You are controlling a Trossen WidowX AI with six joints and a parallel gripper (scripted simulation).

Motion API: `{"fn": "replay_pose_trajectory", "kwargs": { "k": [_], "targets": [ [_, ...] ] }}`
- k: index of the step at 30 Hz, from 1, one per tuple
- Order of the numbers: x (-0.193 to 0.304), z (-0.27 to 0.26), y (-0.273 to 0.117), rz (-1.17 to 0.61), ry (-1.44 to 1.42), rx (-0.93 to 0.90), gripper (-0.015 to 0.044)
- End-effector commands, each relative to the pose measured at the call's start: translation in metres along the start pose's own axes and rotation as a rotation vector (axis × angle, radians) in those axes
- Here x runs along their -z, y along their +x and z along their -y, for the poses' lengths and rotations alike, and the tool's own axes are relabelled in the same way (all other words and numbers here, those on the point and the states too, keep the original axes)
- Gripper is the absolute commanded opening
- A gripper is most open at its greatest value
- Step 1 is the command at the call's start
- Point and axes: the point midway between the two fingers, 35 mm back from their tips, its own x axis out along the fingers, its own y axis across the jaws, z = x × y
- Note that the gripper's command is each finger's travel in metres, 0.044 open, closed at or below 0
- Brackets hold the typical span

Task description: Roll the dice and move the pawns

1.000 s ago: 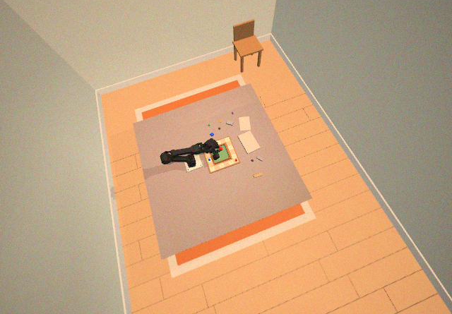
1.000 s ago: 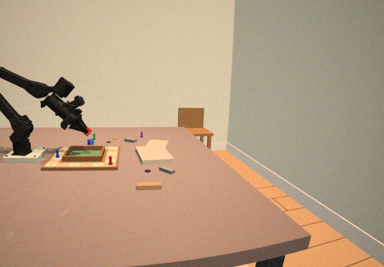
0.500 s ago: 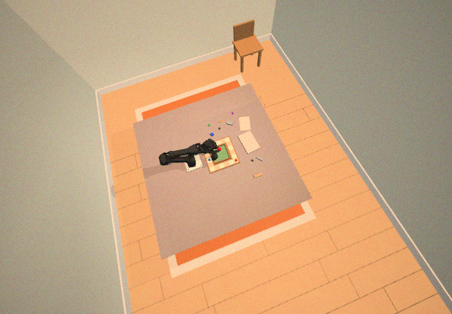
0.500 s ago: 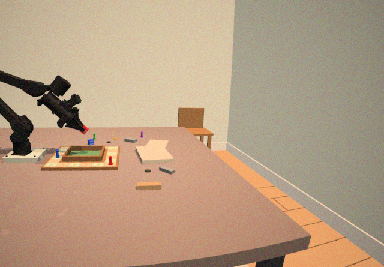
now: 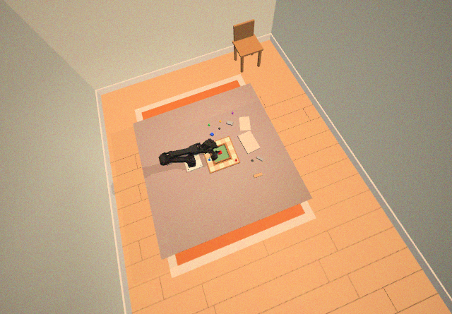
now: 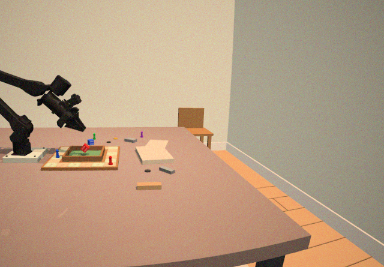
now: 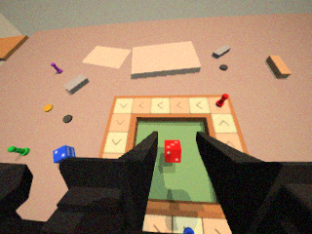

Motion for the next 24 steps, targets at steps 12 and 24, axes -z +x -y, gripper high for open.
{"fn": "replay_pose_trajectory", "kwargs": {
  "k": [12,24],
  "targets": [
    [-0.027,0.0,-0.015,-0.18,-0.004,-0.003,0.044],
    [-0.012,0.0,0.018,-0.806,-0.005,-0.002,0.044]
  ]
}}
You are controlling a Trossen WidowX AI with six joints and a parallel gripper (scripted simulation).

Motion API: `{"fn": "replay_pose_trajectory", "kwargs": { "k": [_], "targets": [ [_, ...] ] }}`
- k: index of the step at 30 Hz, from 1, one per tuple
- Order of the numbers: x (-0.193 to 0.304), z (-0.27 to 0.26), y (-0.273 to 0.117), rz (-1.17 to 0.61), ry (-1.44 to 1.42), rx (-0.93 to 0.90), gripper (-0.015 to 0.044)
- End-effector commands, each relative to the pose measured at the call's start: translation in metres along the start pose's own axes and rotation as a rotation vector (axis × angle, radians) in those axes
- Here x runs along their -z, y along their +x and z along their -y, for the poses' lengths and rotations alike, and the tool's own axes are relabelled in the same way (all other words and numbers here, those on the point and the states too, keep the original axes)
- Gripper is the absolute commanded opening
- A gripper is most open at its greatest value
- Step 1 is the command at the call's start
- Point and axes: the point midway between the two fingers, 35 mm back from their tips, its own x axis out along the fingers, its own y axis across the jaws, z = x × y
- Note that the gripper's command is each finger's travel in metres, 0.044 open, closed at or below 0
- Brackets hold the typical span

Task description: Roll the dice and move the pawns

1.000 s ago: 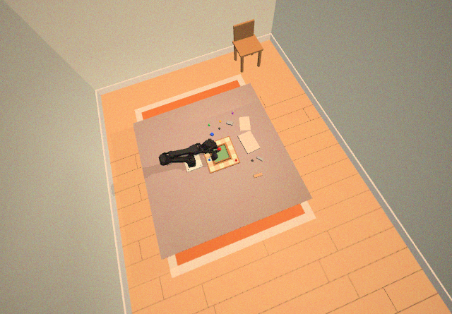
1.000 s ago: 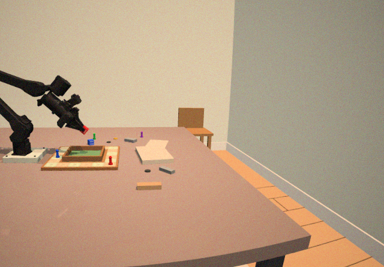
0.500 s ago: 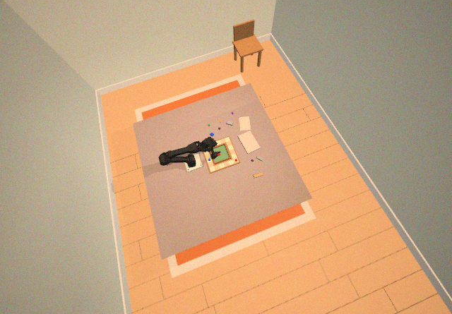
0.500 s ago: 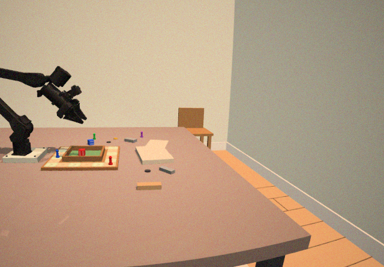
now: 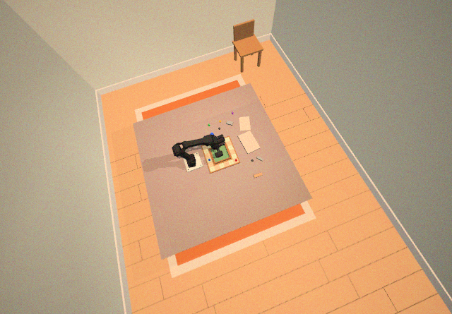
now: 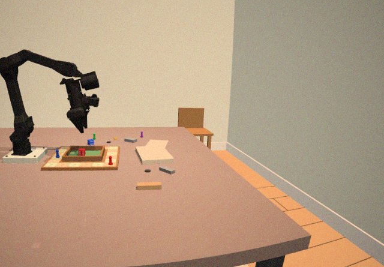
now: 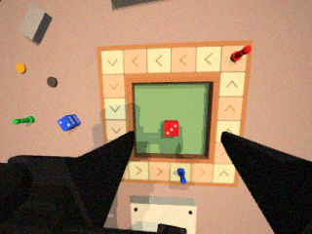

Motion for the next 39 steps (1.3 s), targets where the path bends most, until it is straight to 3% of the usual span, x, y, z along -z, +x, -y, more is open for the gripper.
{"fn": "replay_pose_trajectory", "kwargs": {
  "k": [1,6,13,23,39],
  "targets": [
    [-0.002,-0.001,0.012,-0.217,-0.005,-0.001,0.044],
    [-0.001,0.0,0.01,-0.147,-0.001,0.0,0.044],
    [-0.019,-0.081,0.024,-0.176,-0.199,-0.038,0.0275],
    [0.013,-0.216,0.042,-0.216,-0.498,-0.077,0.0275],
    [0.016,-0.22,0.061,-0.217,-0.509,-0.078,0.0275]
  ]
}}
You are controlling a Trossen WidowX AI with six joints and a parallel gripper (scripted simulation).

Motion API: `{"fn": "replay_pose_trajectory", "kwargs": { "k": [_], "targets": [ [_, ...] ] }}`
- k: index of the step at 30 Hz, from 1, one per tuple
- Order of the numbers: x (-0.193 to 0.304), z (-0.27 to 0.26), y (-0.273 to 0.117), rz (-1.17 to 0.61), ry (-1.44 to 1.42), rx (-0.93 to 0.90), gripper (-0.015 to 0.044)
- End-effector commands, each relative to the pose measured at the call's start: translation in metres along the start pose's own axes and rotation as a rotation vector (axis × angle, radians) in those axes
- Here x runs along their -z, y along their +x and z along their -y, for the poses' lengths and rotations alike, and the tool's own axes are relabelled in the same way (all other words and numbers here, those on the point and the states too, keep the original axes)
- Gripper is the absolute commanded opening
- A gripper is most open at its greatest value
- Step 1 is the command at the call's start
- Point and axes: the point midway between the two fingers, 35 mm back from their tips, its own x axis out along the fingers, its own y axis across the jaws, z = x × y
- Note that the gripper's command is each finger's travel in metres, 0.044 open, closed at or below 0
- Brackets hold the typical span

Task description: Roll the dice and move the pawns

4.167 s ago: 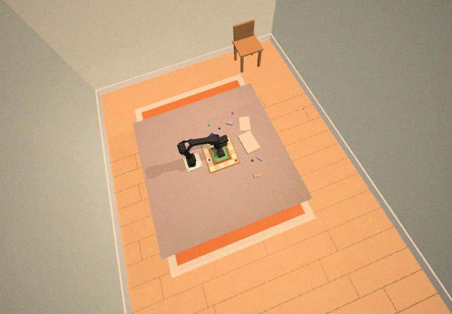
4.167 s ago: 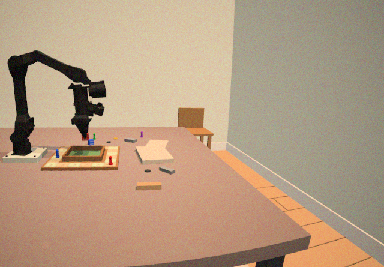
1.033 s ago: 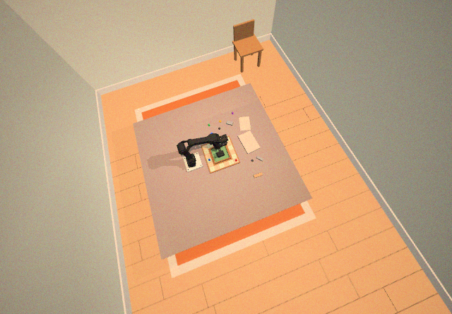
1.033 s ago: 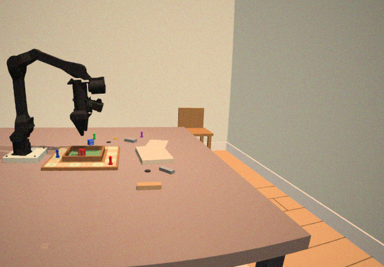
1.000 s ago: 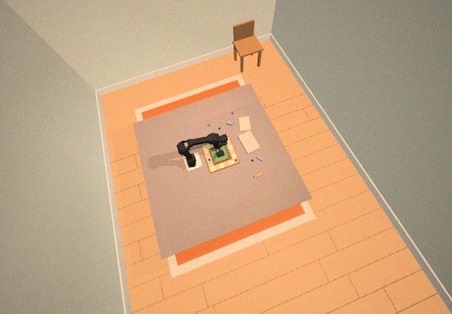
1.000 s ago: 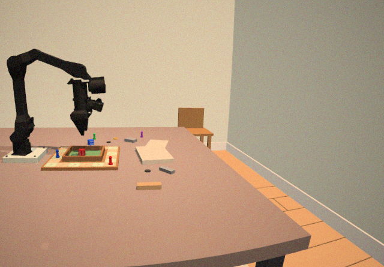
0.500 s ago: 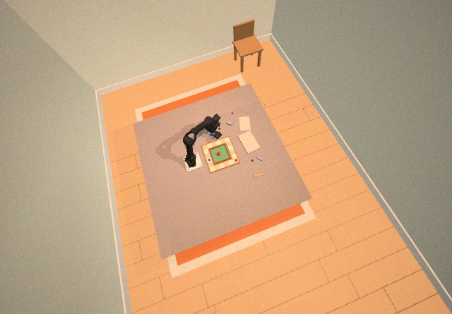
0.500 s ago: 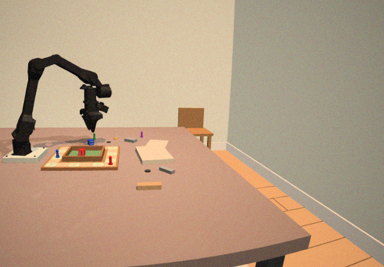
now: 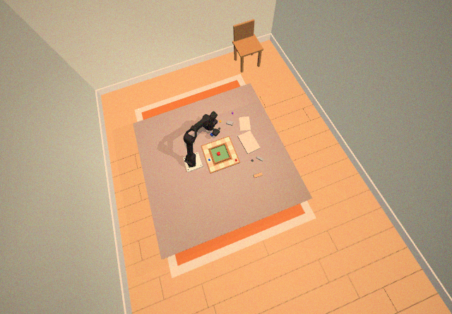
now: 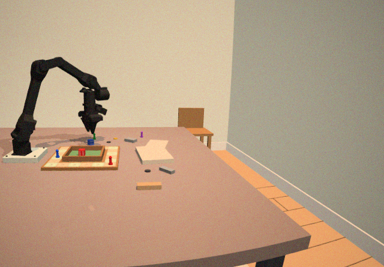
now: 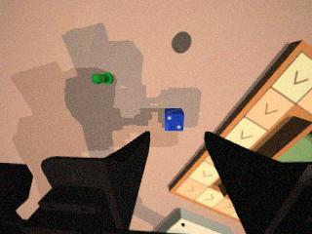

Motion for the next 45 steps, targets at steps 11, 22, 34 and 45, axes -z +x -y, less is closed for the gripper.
{"fn": "replay_pose_trajectory", "kwargs": {
  "k": [11,22,34,45],
  "targets": [
    [0.002,0.0,0.025,-0.009,0.002,0.002,0.0275],
    [0.002,0.0,0.043,-0.009,0.002,0.002,0.0275],
    [0.002,0.0,0.052,-0.009,0.002,0.002,0.0144],
    [0.001,0.0,0.048,-0.009,0.002,0.002,0.0]
  ]
}}
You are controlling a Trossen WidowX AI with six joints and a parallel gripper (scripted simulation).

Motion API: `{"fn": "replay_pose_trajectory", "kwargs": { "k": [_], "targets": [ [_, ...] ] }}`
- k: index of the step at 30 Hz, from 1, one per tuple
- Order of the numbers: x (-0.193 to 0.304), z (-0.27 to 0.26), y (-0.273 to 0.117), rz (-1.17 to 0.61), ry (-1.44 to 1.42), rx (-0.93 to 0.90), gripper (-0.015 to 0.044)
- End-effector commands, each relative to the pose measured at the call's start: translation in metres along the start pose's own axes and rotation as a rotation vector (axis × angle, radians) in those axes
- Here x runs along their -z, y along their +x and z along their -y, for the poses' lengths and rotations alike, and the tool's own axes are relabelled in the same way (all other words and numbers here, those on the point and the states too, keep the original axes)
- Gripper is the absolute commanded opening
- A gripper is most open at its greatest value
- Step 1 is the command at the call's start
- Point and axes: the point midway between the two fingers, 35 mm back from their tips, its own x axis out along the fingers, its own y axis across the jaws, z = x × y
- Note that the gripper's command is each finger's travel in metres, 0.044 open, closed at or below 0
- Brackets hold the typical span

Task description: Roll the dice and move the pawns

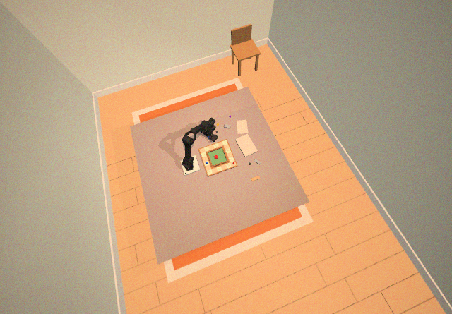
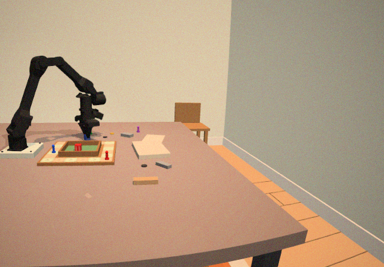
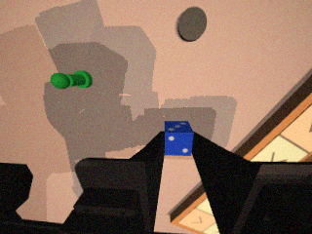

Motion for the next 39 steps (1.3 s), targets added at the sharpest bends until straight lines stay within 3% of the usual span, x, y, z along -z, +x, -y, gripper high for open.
{"fn": "replay_pose_trajectory", "kwargs": {
  "k": [1,22,29,39],
  "targets": [
    [-0.001,0.0,-0.006,-0.004,0.003,0.0,0.0],
    [-0.005,-0.003,-0.118,-0.003,0.003,0.0,0.0],
    [-0.005,0.001,-0.121,-0.003,0.01,0.0,0.0],
    [-0.001,0.059,-0.112,-0.002,0.124,0.005,0.0]
  ]
}}
